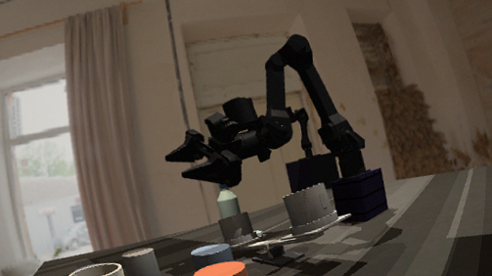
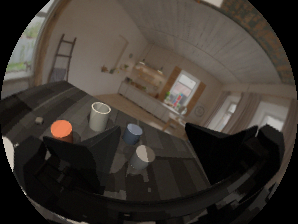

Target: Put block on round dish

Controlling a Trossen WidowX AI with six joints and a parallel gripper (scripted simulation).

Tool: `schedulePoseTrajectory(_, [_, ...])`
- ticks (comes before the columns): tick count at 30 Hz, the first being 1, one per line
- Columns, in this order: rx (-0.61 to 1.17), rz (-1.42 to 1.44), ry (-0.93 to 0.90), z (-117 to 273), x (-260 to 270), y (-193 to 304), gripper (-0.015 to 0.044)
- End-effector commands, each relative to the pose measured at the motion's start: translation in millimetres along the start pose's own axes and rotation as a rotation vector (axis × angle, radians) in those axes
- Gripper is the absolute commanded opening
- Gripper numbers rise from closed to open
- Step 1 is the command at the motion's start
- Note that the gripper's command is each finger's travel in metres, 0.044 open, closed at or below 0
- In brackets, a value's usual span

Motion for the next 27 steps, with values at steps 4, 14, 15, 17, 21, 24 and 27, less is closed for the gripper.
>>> schedulePoseTrajectory(4, [0.05,-0.064,-0.023,2.7,8.8,-9.7,0.044])
schedulePoseTrajectory(14, [0.278,-0.287,-0.088,44.8,45.7,-43.1,0.044])
schedulePoseTrajectory(15, [0.304,-0.306,-0.092,52.0,49.1,-45.5,0.044])
schedulePoseTrajectory(17, [0.355,-0.341,-0.096,67.9,55.4,-49.5,0.044])
schedulePoseTrajectory(21, [0.46,-0.401,-0.097,105.6,65.5,-53.6,0.044])
schedulePoseTrajectory(24, [0.543,-0.439,-0.089,140.5,70.4,-52.6,0.044])
schedulePoseTrajectory(27, [0.618,-0.464,-0.074,175.3,71.8,-47.9,0.044])
Point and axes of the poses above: the point midway between the two fingers, 35 mm back from their tips, its own z axis back along the fingers, its own x axis across the jaws, y = z × x, the point moved 1 cm from there along z, back along the fingers, and after that the axes turned 14 degrees about -z, right-handed, at the moved point
